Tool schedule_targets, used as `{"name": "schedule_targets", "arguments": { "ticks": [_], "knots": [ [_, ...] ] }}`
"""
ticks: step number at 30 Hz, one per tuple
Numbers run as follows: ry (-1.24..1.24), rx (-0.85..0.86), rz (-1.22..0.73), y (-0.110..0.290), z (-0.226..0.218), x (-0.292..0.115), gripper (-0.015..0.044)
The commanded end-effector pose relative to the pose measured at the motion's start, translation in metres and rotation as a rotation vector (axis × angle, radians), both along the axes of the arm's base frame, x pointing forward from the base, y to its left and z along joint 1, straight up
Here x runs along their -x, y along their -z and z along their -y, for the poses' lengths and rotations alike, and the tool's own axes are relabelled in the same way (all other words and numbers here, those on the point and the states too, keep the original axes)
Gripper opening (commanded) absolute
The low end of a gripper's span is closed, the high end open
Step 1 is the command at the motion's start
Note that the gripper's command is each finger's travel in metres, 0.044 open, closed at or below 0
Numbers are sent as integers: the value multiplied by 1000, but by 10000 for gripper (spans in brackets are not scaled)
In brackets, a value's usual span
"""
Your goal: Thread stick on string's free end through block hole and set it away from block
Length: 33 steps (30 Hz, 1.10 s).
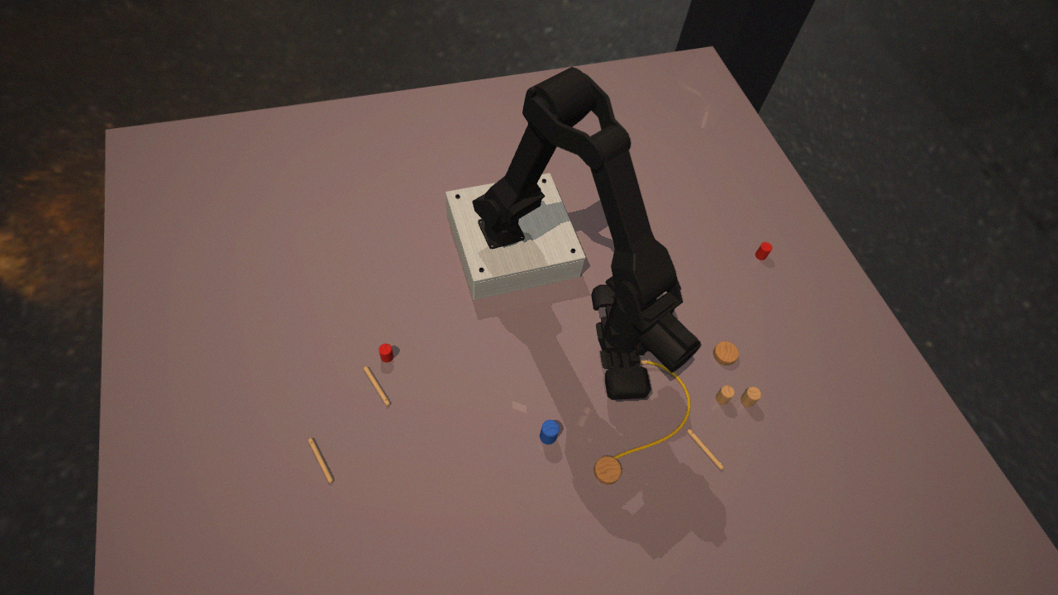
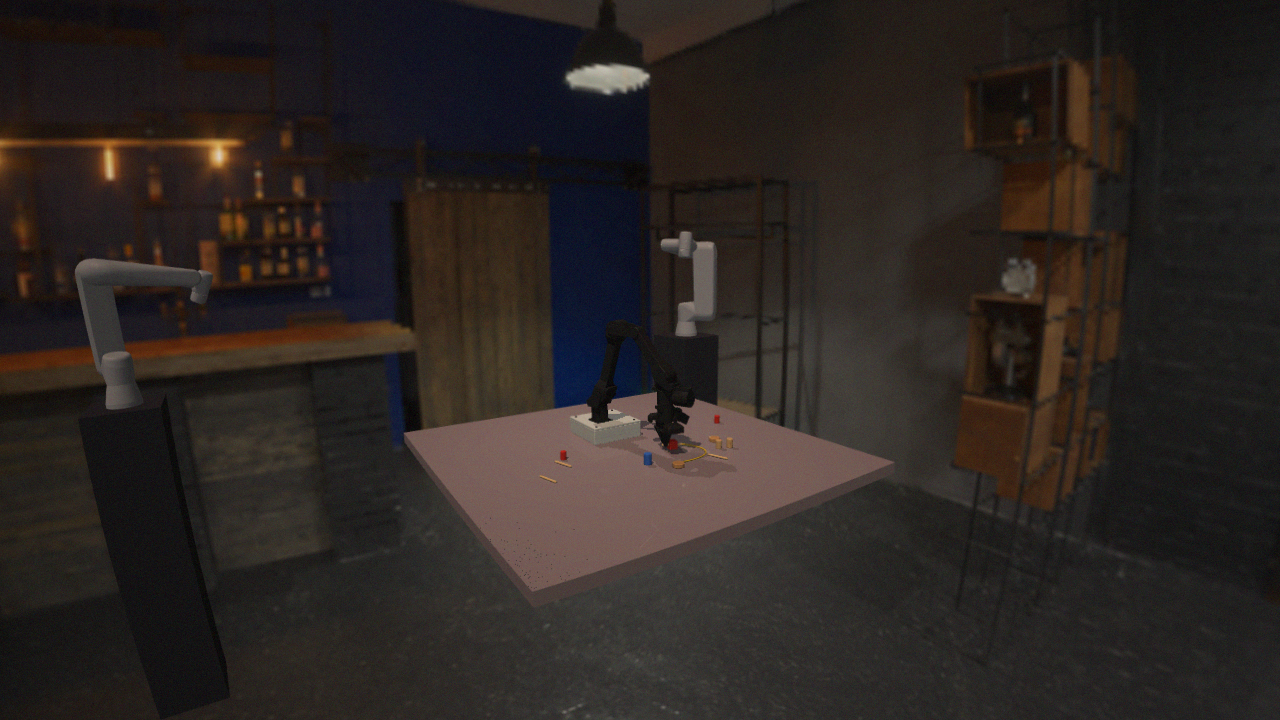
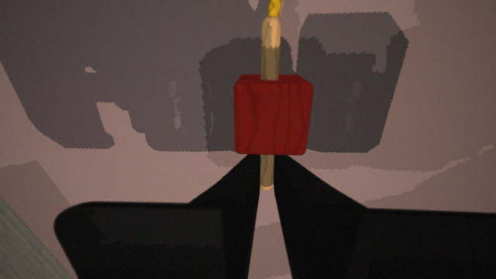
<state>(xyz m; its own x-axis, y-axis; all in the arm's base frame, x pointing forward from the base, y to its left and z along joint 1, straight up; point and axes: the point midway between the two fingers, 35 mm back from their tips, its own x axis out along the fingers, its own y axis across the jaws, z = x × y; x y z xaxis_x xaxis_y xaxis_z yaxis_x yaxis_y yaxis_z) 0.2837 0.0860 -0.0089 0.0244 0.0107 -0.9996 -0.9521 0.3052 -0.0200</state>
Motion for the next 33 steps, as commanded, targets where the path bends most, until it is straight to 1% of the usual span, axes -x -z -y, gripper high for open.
{"name": "schedule_targets", "arguments": {
  "ticks": [1,6,18,33],
  "knots": [
    [1,-23,7,1,1,0,0],
    [2,-93,31,2,1,0,0],
    [1,-93,30,2,4,0,0],
    [2,-90,29,2,23,7,0]
  ]
}}
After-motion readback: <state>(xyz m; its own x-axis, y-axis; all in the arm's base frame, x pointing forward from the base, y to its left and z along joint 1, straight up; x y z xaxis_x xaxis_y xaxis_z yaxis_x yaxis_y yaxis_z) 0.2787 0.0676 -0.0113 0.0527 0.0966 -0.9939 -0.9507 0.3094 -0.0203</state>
